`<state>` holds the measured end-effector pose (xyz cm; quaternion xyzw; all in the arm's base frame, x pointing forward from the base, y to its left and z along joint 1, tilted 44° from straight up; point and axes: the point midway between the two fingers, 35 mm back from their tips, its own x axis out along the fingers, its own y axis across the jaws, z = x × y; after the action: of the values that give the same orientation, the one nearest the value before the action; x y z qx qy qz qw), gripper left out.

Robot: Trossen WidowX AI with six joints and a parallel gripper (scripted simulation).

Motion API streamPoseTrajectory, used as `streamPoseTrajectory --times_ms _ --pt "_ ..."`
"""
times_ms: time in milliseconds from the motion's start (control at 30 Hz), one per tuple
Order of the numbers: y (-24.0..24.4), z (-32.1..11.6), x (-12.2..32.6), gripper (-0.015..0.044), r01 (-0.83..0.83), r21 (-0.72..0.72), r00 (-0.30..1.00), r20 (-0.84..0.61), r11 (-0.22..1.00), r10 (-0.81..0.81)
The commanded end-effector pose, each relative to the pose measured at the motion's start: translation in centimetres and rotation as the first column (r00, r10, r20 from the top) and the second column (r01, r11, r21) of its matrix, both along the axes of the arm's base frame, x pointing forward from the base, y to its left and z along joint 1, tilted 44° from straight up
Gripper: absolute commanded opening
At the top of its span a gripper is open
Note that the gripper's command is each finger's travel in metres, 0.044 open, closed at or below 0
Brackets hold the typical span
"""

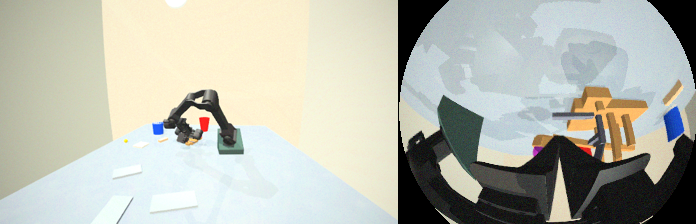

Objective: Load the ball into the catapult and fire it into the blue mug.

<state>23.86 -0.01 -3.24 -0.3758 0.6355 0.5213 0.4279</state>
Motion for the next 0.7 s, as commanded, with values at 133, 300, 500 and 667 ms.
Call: streamPoseTrajectory --times_ms 133,300,500,667 --pt "0.9 -1.0 -0.6 0.0 0.004 0.004 1.0 -0.008 1.0 -0.004" --pt "1.5 -1.6 -0.8 0.0 0.004 0.005 1.0 -0.009 1.0 -0.004" --pt "2.9 -3.0 -1.3 0.0 0.004 0.005 1.0 -0.01 1.0 -0.004" --pt "3.0 -3.0 -1.2 0.0 0.003 0.005 1.0 -0.01 1.0 -0.003"
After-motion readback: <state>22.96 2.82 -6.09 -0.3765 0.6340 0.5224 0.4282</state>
